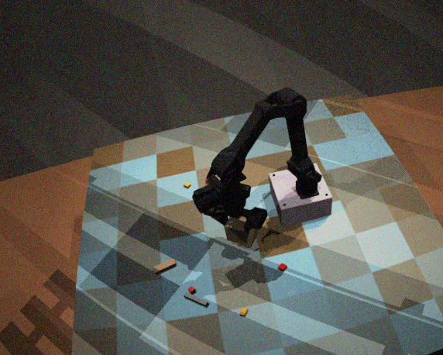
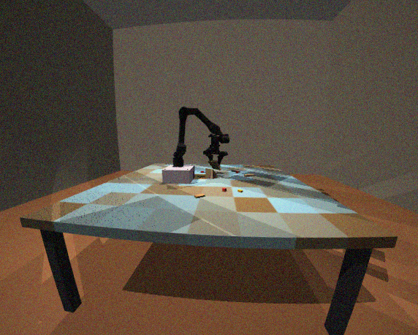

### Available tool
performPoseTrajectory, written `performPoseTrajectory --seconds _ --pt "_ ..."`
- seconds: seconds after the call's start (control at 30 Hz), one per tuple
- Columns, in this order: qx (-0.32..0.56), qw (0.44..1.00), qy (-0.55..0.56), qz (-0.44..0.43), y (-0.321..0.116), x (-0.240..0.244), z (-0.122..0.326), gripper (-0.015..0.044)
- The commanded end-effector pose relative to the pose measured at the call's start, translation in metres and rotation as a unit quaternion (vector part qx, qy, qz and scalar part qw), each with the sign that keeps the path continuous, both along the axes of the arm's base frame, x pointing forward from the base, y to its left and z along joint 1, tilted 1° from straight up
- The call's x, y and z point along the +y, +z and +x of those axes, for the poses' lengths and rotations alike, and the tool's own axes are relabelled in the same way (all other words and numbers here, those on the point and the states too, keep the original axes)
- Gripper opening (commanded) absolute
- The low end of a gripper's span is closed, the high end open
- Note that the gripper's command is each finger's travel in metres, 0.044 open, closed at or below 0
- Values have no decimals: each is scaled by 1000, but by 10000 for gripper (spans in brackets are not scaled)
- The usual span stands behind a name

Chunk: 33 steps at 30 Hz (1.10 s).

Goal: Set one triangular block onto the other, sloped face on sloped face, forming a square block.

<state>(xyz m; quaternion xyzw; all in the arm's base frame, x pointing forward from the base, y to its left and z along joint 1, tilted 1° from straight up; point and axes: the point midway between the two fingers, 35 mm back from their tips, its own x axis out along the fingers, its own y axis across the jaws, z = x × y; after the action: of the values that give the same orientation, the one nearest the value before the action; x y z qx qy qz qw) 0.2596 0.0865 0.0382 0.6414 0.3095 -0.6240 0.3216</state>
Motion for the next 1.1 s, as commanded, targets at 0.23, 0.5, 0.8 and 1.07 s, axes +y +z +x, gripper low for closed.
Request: performPoseTrajectory --seconds 0.23,0.5,0.8,1.07 --pt "1 1000 3 0 -25 -11 -6 0" --pt "2 1000 4 2 -25 -11 -6 0" --pt "1 1000 6 3 -25 -11 -6 0" --pt "1 1000 7 3 -27 -12 -6 0"
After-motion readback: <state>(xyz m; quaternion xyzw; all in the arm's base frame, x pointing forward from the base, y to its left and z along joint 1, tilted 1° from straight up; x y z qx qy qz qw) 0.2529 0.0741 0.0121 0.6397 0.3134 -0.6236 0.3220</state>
